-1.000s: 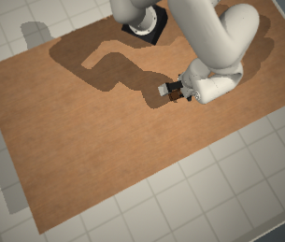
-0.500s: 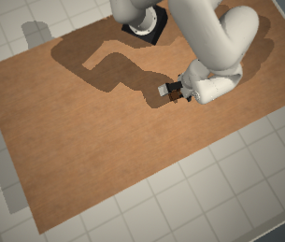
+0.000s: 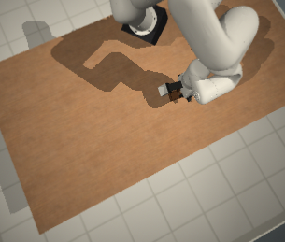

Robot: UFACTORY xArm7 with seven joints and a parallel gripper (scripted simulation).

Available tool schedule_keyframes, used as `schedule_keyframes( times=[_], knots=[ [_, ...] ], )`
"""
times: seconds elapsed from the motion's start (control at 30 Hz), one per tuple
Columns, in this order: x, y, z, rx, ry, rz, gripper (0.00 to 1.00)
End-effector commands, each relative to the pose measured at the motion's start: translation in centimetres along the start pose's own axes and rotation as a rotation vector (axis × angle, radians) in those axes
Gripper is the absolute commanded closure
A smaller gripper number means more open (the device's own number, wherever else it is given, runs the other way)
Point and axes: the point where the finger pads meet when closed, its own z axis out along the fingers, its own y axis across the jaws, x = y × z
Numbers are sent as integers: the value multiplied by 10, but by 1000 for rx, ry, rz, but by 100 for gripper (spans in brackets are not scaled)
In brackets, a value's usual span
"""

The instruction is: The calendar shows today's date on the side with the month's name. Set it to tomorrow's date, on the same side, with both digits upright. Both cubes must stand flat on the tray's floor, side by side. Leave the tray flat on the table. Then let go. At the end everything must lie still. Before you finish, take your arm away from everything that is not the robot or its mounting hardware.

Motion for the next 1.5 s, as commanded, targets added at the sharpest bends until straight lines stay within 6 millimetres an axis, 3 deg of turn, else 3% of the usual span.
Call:
schedule_keyframes(
  times=[0.0, 1.47],
  knots=[
    [-1, -1, 0, 1, -1, 0, 71],
    [-1, -1, 10, 1, -1, 0, 71]
  ],
)
